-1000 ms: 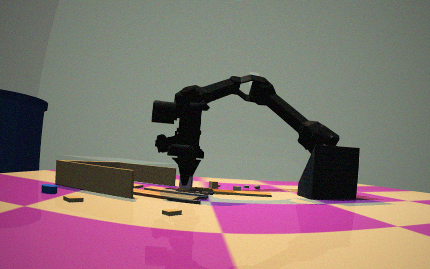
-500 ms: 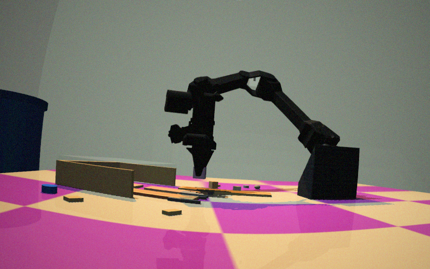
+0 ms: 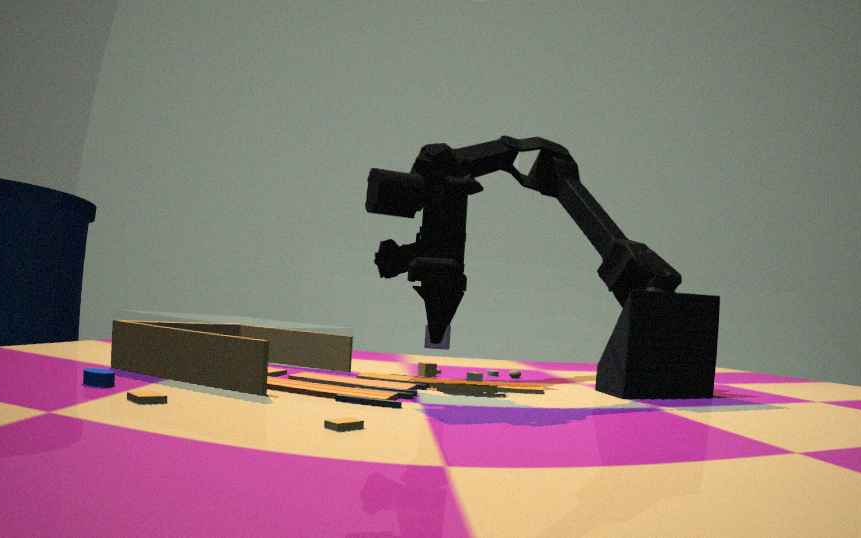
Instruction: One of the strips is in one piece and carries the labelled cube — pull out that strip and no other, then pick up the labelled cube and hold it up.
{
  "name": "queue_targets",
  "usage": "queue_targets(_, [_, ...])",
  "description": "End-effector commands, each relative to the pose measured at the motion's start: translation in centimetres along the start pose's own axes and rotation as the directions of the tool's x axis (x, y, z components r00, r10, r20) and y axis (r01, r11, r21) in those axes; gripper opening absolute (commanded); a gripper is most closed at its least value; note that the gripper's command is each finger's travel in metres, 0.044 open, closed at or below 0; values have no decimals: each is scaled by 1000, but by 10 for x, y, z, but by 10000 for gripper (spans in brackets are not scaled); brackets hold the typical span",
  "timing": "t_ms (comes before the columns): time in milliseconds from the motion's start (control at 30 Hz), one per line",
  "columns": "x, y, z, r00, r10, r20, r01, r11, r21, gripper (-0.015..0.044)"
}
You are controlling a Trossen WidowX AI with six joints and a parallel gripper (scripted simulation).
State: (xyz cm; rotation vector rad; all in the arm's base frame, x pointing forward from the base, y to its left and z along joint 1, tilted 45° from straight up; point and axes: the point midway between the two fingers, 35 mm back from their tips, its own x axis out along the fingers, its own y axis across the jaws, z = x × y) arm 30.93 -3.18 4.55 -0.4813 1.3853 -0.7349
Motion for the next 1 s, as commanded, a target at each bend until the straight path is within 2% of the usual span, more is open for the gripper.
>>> queue_targets(0, [-1,0,-10,1000,4,2,-4,1000,4,0])
queue_targets(100, [-5,1,-11,1000,4,2,-4,1000,4,0])
queue_targets(300, [-36,1,-11,1000,5,2,-5,1000,3,0])
queue_targets(967, [-37,1,-11,1000,5,2,-5,1000,3,0])
